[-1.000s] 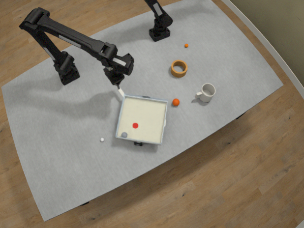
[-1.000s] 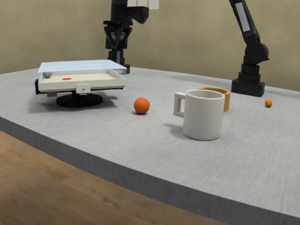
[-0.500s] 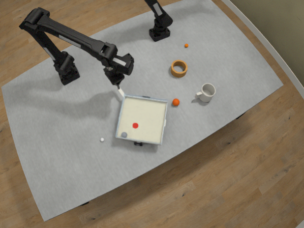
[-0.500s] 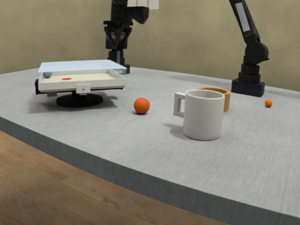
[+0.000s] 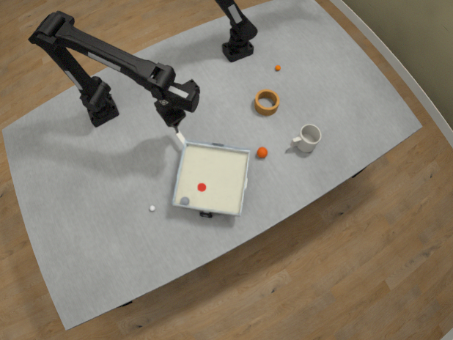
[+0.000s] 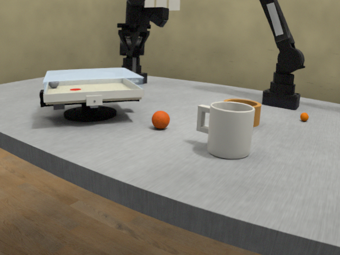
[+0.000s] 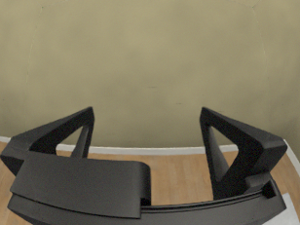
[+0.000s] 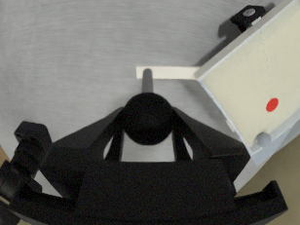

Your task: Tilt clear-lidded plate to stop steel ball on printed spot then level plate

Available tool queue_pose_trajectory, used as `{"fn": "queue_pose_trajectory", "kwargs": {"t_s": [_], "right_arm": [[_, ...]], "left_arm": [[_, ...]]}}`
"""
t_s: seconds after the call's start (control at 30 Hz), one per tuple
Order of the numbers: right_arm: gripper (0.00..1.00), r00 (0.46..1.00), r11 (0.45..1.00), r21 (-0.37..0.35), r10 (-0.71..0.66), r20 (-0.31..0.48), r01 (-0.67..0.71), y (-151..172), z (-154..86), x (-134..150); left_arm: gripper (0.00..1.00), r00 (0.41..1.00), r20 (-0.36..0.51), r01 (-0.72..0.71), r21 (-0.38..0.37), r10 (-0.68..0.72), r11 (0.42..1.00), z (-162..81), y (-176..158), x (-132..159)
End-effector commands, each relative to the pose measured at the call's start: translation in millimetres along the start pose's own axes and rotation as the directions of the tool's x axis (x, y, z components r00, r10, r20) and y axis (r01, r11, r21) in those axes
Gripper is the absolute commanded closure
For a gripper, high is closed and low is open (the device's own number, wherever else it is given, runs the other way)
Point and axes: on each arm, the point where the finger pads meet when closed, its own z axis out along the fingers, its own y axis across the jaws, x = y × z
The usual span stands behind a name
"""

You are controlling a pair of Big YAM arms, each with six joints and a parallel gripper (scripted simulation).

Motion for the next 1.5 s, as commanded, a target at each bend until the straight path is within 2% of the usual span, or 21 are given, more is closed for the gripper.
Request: {"fn": "queue_pose_trajectory", "kwargs": {"t_s": [0.0, 1.47], "right_arm": [[1.00, 0.999, 0.999, 0.032, -0.003, 0.041, 0.002, -18.0, -15.4, -29.6], [1.00, 0.999, 0.999, 0.037, -0.003, 0.045, 0.001, -19.5, -15.6, -33.0]], "left_arm": [[0.00, 0.999, 0.039, -0.012, -0.009, 0.013, 1.000, -5.3, 6.6, -15.9], [0.00, 0.999, 0.039, -0.012, -0.009, 0.013, 1.000, -5.3, 6.6, -15.9]]}}
